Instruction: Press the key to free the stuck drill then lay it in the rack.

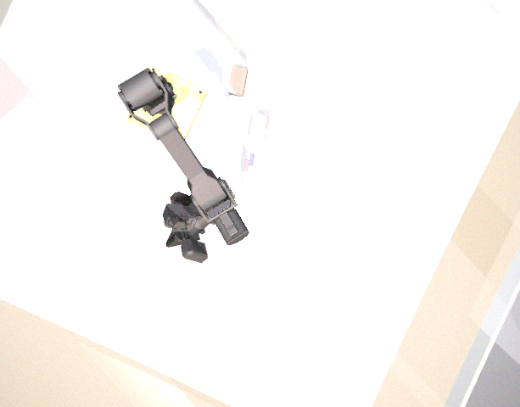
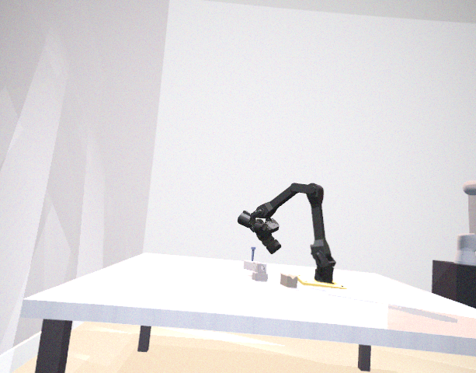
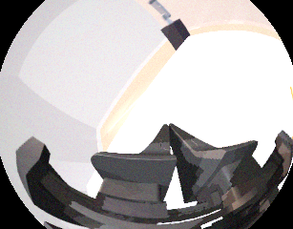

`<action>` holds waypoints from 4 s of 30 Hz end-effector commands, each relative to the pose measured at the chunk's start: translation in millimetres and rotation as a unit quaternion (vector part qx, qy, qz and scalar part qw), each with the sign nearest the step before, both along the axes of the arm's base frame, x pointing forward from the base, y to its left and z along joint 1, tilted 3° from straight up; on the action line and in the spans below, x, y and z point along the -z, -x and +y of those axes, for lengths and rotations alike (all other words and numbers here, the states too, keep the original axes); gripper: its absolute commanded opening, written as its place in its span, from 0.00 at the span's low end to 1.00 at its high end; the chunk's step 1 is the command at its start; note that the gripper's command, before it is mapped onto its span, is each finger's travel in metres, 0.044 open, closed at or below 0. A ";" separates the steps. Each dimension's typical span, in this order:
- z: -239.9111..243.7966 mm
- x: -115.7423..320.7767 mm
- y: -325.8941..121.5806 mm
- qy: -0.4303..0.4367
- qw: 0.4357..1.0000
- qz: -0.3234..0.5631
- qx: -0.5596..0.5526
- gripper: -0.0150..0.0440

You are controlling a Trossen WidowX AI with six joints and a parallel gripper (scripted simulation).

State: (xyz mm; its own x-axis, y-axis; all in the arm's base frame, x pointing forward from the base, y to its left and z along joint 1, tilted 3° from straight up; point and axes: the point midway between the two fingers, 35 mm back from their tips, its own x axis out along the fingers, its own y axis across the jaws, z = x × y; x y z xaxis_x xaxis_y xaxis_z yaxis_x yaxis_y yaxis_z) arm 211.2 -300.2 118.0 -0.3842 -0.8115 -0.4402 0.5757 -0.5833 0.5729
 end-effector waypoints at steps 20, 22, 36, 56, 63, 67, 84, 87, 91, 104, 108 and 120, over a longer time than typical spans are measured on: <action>149.8 -0.8 -84.2 -0.367 0.526 0.412 -0.648 0.25; 160.5 -2.6 -85.6 -0.367 0.478 0.423 -0.677 0.25; 237.6 -23.5 -85.8 -0.297 0.119 0.449 -0.834 0.25; 247.1 -25.3 -84.2 -0.283 0.075 0.446 -0.846 0.25; 249.5 -17.5 -84.7 -0.277 0.066 0.445 -0.849 0.25; 251.0 -13.0 -83.7 -0.277 0.066 0.445 -0.849 0.25; 251.4 -14.1 -81.7 -0.277 0.066 0.445 -0.849 0.25; 251.3 -14.5 -81.1 -0.277 0.066 0.445 -0.849 0.25; 251.0 -14.8 -80.6 -0.277 0.066 0.445 -0.849 0.25; 250.3 -10.1 -84.3 -0.277 0.066 0.445 -0.849 0.25; 250.5 -8.8 -84.8 -0.277 0.066 0.445 -0.849 0.25; 250.8 -4.9 -84.6 -0.277 0.066 0.445 -0.849 0.25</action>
